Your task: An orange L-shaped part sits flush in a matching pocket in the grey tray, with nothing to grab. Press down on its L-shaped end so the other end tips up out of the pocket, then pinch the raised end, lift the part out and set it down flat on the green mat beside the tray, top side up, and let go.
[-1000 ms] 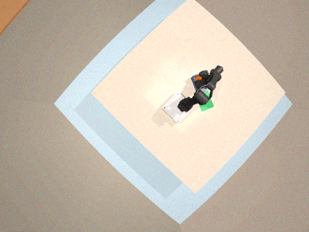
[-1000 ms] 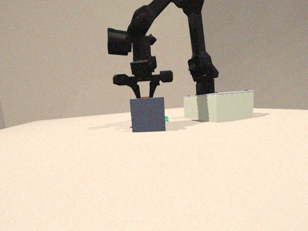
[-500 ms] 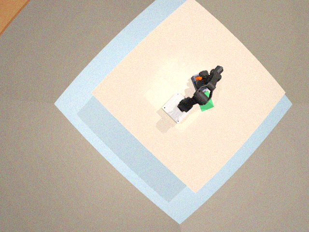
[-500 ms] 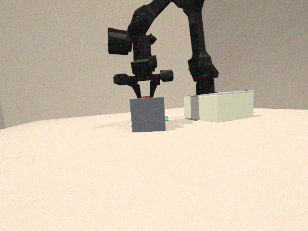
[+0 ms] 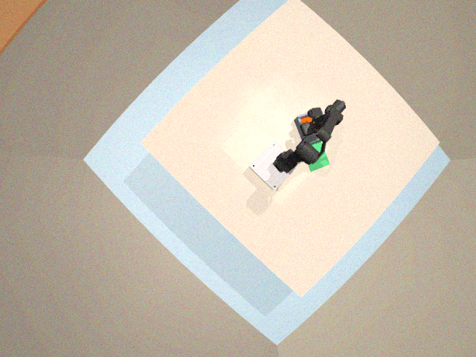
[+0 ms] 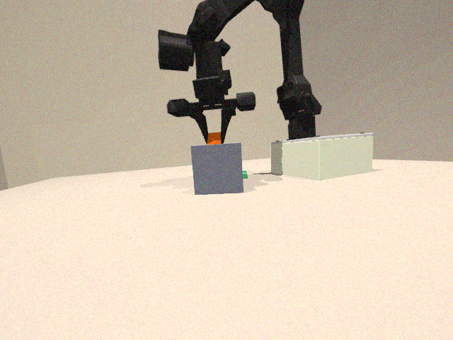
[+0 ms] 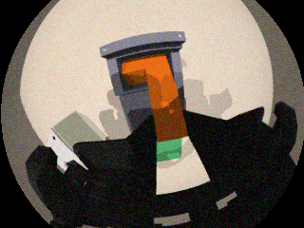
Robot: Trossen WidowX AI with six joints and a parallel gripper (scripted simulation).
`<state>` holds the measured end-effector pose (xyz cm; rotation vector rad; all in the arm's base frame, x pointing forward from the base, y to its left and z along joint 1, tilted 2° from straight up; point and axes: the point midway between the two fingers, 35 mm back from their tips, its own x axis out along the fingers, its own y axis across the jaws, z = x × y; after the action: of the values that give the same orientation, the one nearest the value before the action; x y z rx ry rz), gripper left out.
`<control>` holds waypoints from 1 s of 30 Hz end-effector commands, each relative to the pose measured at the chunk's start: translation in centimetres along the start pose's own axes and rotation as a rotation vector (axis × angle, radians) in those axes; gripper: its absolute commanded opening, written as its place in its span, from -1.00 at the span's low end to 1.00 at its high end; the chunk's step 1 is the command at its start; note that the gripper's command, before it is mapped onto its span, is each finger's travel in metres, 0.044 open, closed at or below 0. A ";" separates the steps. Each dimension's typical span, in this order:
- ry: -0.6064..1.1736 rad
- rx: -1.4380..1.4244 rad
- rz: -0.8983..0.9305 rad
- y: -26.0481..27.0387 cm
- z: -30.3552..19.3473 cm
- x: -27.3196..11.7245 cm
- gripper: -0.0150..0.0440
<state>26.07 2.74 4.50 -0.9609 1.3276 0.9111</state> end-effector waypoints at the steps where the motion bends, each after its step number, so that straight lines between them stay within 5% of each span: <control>1: -0.005 -0.004 -0.009 -0.2 0.1 -0.9 -0.49; 30: -0.005 -0.004 -0.008 -0.2 0.1 -5.3 -0.49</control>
<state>25.86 2.74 9.06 -0.9640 1.3292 0.9120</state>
